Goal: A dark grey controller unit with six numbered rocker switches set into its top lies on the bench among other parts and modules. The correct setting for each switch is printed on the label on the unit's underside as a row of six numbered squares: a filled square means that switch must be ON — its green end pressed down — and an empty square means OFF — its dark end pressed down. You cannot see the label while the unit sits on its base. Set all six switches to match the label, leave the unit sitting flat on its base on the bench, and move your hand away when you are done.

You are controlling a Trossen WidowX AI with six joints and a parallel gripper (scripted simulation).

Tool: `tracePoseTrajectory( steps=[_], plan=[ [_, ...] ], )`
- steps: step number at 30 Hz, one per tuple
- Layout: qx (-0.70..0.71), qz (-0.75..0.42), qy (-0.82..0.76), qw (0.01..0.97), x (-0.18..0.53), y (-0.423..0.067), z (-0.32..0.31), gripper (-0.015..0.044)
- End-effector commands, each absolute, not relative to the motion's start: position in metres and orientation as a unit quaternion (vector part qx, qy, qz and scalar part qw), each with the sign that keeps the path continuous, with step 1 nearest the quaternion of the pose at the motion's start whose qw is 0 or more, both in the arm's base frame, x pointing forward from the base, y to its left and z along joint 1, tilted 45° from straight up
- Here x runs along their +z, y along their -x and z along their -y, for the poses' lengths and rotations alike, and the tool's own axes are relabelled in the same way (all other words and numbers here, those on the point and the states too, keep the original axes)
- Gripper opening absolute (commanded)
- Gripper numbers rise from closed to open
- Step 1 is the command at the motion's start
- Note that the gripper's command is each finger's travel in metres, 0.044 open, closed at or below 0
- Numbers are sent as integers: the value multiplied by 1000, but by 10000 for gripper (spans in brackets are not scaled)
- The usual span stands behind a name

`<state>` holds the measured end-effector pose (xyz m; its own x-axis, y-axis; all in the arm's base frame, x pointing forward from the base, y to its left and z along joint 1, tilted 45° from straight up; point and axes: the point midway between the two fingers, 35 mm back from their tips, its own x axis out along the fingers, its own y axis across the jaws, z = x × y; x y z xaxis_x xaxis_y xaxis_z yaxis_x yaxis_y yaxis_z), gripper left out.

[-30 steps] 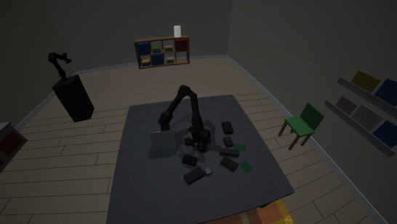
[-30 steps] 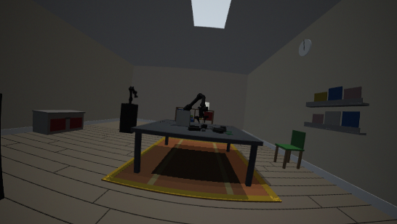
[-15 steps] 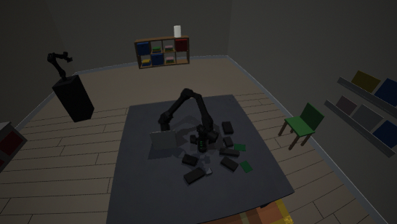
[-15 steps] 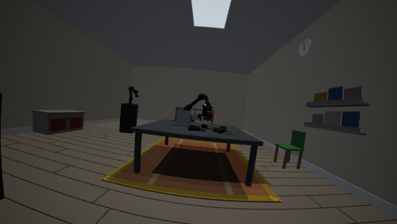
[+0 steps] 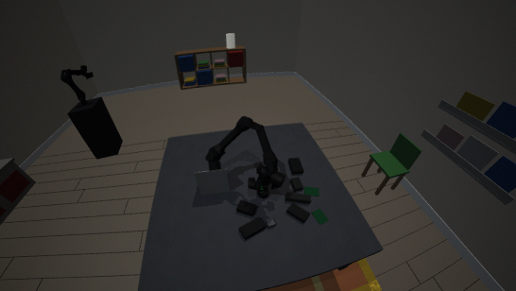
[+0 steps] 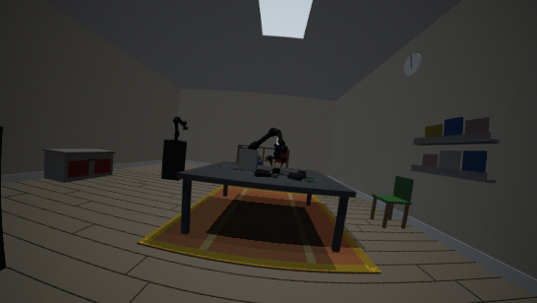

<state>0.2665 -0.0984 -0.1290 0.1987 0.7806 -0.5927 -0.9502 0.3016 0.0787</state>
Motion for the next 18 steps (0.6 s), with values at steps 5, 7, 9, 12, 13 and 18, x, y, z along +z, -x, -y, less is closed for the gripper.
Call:
tracePoseTrajectory(
  steps=[5,7,9,12,13,18],
  plan=[
    [571,-276,147,759,-139,-266,88,440],
    [571,-276,147,759,-141,-266,86,440],
    [571,-276,147,759,-144,-267,83,440],
    [571,-275,146,759,-147,-267,80,440],
    [571,-275,146,759,-148,-268,79,440],
    [571,-275,146,759,-154,-268,73,440]
  ],
)
